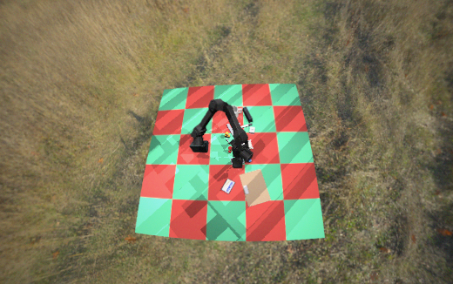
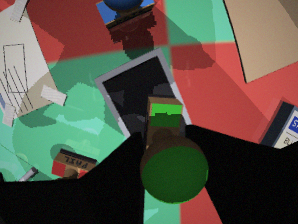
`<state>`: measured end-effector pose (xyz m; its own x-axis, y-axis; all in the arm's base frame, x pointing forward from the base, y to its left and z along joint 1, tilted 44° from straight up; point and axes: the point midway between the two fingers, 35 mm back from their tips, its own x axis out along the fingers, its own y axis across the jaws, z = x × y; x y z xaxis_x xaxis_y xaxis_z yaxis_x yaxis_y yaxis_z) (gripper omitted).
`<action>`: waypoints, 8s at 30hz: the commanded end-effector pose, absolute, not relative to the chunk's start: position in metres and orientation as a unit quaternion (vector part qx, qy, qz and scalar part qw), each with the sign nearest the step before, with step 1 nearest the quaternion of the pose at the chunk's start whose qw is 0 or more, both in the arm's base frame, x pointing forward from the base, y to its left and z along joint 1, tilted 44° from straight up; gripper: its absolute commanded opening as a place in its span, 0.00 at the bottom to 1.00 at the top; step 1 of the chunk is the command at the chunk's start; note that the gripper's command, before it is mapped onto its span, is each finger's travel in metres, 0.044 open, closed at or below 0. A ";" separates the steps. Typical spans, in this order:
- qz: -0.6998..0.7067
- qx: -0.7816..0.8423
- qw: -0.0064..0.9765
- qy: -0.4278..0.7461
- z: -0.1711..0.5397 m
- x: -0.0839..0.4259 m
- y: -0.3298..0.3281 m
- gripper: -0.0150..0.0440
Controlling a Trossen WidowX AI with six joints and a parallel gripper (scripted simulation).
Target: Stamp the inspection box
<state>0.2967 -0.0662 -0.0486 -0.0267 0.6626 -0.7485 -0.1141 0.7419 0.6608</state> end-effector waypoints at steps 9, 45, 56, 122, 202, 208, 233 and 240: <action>0.293 0.214 0.664 0.654 -0.055 0.295 -0.059 0.25; 0.296 0.213 0.664 0.653 -0.071 0.293 -0.042 0.25; 0.297 0.211 0.664 0.653 -0.072 0.293 -0.041 0.25; 0.297 0.212 0.664 0.652 -0.076 0.293 -0.037 0.25; 0.301 0.203 0.668 0.650 0.014 0.325 -0.030 0.25; 0.309 0.201 0.668 0.646 0.045 0.336 0.006 0.25; 0.311 0.200 0.669 0.645 0.044 0.338 0.024 0.25; 0.310 0.200 0.669 0.645 0.041 0.338 0.027 0.25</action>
